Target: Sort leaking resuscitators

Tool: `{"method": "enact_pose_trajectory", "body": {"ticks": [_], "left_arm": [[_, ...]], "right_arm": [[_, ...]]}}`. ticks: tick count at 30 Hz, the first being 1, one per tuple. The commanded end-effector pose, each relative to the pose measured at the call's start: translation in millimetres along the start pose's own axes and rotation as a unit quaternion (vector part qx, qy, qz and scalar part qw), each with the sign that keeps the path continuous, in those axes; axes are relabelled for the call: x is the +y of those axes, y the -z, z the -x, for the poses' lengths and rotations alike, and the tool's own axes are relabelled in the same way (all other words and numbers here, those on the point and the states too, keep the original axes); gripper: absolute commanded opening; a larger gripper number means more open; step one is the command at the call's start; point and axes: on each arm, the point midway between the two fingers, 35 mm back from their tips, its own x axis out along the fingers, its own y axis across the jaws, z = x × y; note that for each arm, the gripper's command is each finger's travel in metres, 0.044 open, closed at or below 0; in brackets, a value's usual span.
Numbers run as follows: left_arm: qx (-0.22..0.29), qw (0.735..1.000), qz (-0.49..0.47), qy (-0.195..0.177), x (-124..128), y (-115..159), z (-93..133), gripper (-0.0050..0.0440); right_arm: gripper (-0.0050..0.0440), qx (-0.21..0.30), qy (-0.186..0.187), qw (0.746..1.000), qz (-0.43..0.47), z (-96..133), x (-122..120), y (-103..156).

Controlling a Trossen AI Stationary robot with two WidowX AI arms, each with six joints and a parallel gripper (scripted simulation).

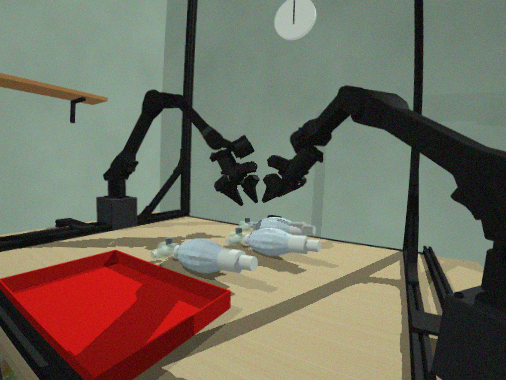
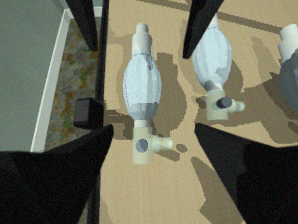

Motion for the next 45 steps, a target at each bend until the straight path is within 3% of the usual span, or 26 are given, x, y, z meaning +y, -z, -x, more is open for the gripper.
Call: {"method": "enact_pose_trajectory", "body": {"ticks": [1, 12, 13, 29, 30, 45], "left_arm": [[0.066, 0.996, -0.033, -0.044, -7, -4, -4, 0.044], [0.066, 0.996, -0.033, -0.044, -7, -4, -4, 0.044], [-0.001, 1.0, -0.001, 0.001, -1, 37, -48, 0.044], [-0.001, 1.0, -0.001, 0.001, -1, 37, -48, 0.044], [-0.003, 1.0, 0.0, 0.002, 4, 63, -77, 0.044], [-0.003, 1.0, 0.0, 0.002, 4, 63, -77, 0.044]], "right_arm": [[0.0409, -0.001, 0.0, 1.0, -0.002, 0, 0, 0], [0.0409, -0.001, 0.0, 1.0, -0.002, 0, 0, 0], [0.0409, -0.001, 0.0, 1.0, -0.003, -40, 0, 31], [0.0409, -0.001, 0.0, 1.0, -0.003, -40, 0, 31], [0.0409, -0.001, 0.001, 1.0, -0.003, -80, -1, 60], [0.0409, -0.001, 0.001, 1.0, -0.003, -80, -1, 60]]}}
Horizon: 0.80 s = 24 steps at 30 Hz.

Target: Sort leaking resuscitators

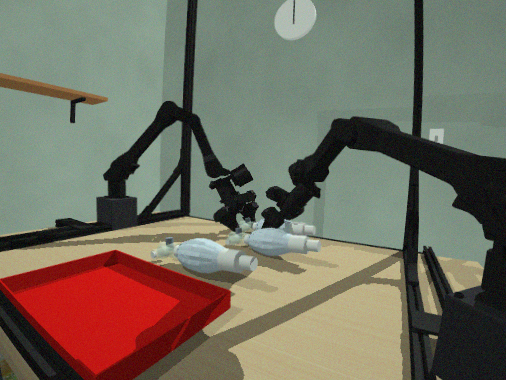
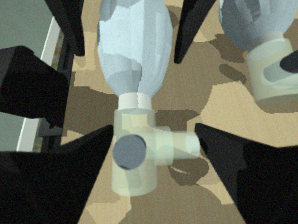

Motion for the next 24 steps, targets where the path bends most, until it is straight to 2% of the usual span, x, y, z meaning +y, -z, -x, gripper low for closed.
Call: {"method": "enact_pose_trajectory", "body": {"ticks": [1, 18, 19, 24], "left_arm": [[0.001, 1.0, -0.001, -0.001, 1.4, 1.8, -1.7, 0.044], [-0.002, 1.0, 0.0, 0.001, 1.5, 1.7, -1.3, 0.044], [-0.002, 1.0, 0.001, 0.002, 0.6, 1.4, -1.4, 0.044], [-0.002, 1.0, 0.001, 0.002, 0.6, 1.4, -1.4, 0.044]], "right_arm": [[0.0409, 0.002, -0.001, 1.0, 0.0, -0.8, 0.5, 2.2], [0.0409, 0.0, 0.0, 1.0, 0.0, -0.7, 0.9, 2.5], [0.0, -0.001, -0.002, 1.0, 0.002, -0.3, 1.8, 1.3], [0.0, -0.001, -0.002, 1.0, 0.002, -0.3, 1.8, 1.3]]}}
